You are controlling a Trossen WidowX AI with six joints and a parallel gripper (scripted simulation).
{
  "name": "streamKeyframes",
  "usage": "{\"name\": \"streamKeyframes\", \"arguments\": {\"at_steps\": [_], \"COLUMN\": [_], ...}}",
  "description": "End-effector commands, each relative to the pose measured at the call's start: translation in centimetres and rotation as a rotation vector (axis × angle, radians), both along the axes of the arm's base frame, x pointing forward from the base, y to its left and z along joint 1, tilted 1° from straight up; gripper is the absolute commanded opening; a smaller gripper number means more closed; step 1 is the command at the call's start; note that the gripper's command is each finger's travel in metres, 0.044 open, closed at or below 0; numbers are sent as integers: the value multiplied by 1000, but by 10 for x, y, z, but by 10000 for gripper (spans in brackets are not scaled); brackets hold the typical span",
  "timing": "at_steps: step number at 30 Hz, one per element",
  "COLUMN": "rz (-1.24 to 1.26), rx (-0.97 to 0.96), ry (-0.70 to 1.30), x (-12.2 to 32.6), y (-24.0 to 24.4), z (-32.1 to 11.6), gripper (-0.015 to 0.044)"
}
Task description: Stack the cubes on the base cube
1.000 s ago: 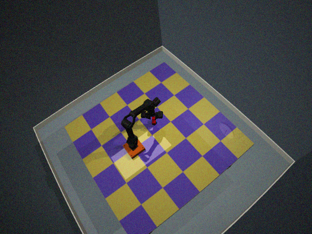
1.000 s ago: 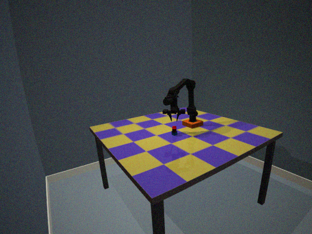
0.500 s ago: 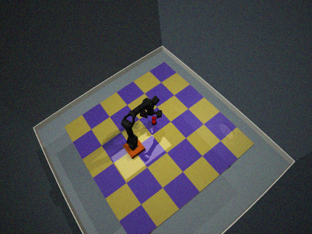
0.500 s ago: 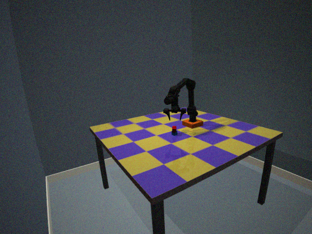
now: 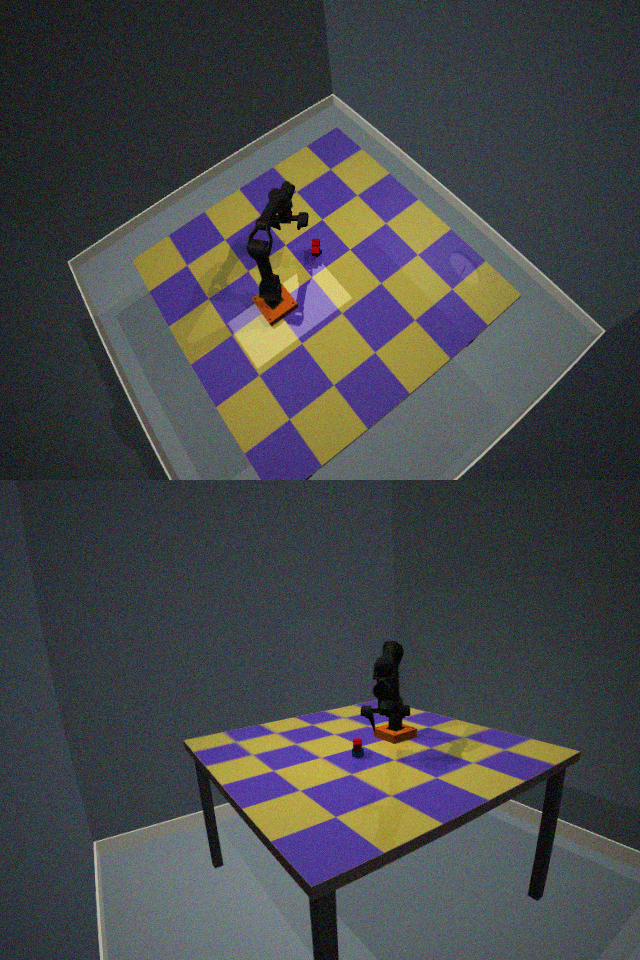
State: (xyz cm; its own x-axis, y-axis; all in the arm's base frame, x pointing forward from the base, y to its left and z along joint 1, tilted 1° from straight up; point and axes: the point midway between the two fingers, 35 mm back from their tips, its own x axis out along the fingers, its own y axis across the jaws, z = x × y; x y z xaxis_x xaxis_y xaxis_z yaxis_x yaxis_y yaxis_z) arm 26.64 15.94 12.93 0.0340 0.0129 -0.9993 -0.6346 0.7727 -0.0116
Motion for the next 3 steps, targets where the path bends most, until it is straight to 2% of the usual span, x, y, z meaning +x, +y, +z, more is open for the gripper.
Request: {"name": "streamKeyframes", "arguments": {"at_steps": [1,3], "rz": [-12,-12], "rx": [0,0], "ry": [-3,-3], "x": [1,1], "y": [1,1], "z": [1,1], "gripper": [400,400]}}
